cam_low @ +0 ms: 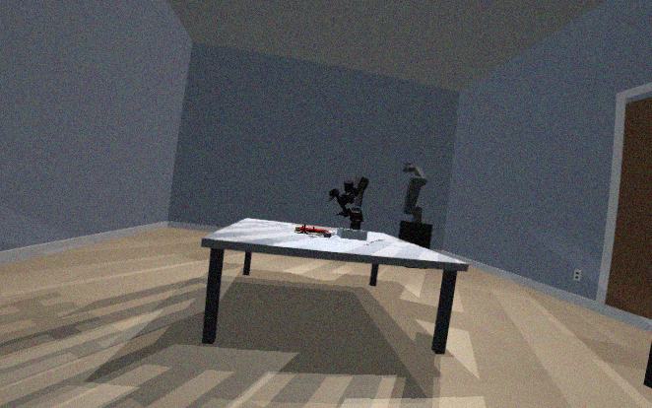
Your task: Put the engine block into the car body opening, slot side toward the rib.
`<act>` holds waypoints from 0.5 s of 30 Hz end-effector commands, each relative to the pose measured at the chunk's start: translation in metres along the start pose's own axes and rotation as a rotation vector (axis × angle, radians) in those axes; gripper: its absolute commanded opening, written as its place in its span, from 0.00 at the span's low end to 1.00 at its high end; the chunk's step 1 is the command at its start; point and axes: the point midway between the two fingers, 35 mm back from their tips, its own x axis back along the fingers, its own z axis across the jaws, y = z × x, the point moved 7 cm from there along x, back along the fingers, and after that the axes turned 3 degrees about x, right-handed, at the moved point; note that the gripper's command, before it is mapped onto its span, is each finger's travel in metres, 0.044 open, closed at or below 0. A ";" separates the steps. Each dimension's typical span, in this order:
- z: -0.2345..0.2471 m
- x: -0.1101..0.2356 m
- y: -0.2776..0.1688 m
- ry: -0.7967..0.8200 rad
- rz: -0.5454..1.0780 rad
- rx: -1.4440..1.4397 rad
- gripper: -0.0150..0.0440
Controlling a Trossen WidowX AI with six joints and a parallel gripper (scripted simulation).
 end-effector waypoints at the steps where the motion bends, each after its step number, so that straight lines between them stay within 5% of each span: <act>1: 0.001 -0.007 -0.014 0.084 0.075 -0.057 1.00; 15: 0.005 -0.014 -0.061 0.345 0.343 -0.267 1.00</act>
